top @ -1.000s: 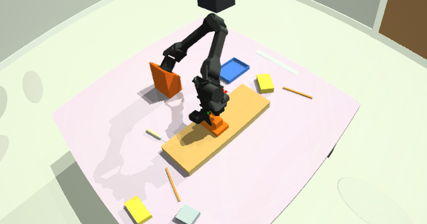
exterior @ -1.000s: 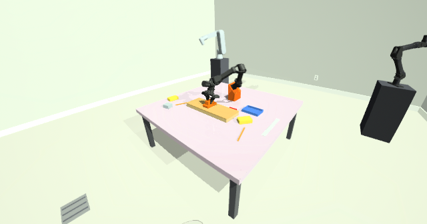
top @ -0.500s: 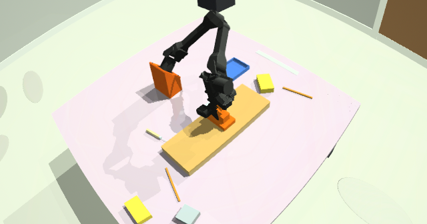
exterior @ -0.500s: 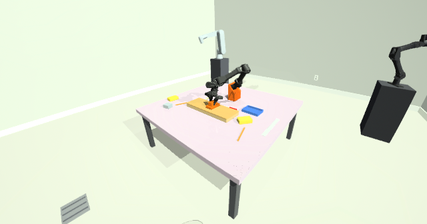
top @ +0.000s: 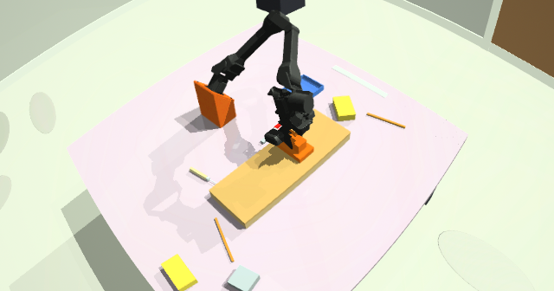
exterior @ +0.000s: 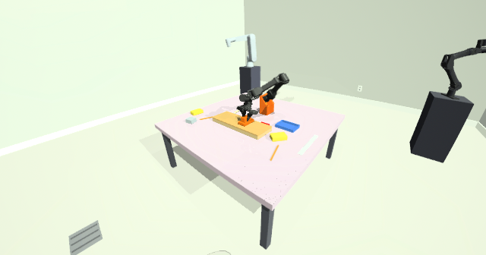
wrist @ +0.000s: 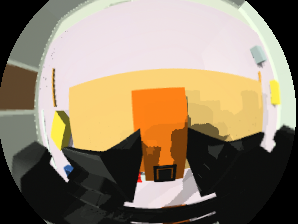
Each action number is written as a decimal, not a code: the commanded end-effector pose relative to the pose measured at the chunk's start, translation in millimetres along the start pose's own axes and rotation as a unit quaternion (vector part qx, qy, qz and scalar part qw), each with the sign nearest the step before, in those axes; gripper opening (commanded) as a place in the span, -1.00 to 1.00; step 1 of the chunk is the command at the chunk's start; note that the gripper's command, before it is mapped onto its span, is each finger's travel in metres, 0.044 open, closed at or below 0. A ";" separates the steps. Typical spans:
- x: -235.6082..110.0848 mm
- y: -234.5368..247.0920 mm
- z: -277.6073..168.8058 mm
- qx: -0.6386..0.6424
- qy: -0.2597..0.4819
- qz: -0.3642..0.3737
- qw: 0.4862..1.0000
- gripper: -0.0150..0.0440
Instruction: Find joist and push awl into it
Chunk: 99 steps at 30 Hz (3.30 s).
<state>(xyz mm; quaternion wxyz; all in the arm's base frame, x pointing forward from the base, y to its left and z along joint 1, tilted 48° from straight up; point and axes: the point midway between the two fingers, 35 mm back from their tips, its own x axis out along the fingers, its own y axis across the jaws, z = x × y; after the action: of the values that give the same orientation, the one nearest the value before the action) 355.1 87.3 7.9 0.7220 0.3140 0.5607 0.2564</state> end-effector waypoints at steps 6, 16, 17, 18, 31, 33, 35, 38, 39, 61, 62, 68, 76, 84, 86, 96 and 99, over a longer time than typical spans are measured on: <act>-0.1 28.1 -0.4 -0.002 0.000 0.002 1.000 -0.49; -0.2 56.8 -0.3 -0.002 0.000 0.002 1.000 -0.49; -0.3 59.6 -0.3 -0.002 0.000 0.002 1.000 -0.49; -0.3 62.5 -0.3 -0.002 0.000 0.002 1.000 -0.49; -0.6 99.8 -0.2 -0.002 0.000 0.003 1.000 -0.49; -0.7 105.6 -0.2 -0.002 0.000 0.004 1.000 -0.49; -0.8 111.4 -0.2 -0.002 0.000 0.004 1.000 -0.49; -0.9 120.0 -0.2 -0.002 0.000 0.004 1.000 -0.49; -0.9 122.9 -0.2 -0.002 0.000 0.004 1.000 -0.49; -1.0 129.3 -0.2 -0.002 0.000 0.004 1.000 -0.49; -1.0 126.4 -0.2 -0.002 0.000 0.004 1.000 -0.49; -0.7 109.1 -0.2 -0.002 0.000 0.004 1.000 -0.49; -0.5 86.1 -0.3 -0.002 0.000 0.003 1.000 -0.49; -0.3 63.1 -0.3 -0.002 0.000 0.002 1.000 -0.49; -0.2 57.4 -0.3 -0.002 0.000 0.002 1.000 -0.49; -0.1 28.7 -0.4 -0.002 0.000 0.002 1.000 -0.49; -0.1 20.1 -0.4 -0.002 0.000 0.001 1.000 -0.49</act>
<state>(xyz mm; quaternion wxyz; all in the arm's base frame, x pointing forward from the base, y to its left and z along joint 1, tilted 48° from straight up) 354.1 107.6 30.7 0.7221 0.3126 0.5597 0.2600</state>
